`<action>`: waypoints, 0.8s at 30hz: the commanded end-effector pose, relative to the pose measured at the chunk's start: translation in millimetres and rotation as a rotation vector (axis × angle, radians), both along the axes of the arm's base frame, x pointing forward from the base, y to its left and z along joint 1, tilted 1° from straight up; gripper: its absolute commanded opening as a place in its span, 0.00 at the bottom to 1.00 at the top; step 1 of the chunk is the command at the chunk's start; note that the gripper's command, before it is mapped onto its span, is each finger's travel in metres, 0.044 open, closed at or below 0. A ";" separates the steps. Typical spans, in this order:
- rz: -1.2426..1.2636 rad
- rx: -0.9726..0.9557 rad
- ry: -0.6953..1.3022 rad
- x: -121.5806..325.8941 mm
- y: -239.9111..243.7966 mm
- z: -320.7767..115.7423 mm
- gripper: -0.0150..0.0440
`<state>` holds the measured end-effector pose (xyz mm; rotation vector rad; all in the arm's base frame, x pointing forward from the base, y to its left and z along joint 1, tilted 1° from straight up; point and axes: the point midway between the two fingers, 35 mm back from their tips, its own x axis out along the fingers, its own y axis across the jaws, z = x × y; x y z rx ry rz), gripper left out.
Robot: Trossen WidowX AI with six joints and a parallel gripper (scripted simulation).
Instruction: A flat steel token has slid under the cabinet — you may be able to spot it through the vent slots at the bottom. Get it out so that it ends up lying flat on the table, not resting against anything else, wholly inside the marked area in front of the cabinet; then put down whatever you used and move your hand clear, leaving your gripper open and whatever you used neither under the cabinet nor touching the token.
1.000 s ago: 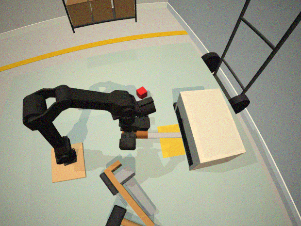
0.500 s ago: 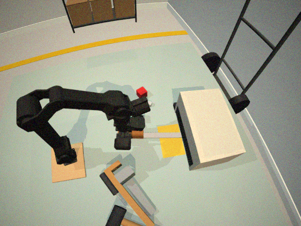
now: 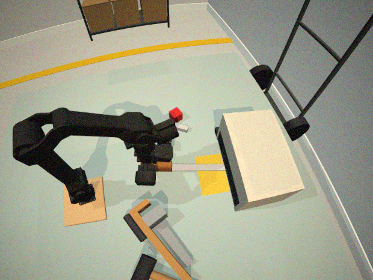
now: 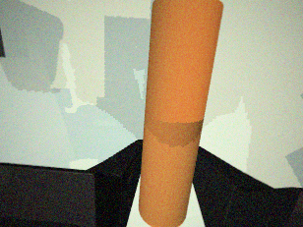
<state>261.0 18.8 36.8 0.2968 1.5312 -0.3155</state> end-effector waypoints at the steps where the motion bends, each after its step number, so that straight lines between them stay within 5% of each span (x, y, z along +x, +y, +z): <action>1: -0.003 0.000 0.001 -6.1 2.8 -0.7 0.25; 24: -0.012 0.001 0.002 -23.6 11.9 -0.5 0.25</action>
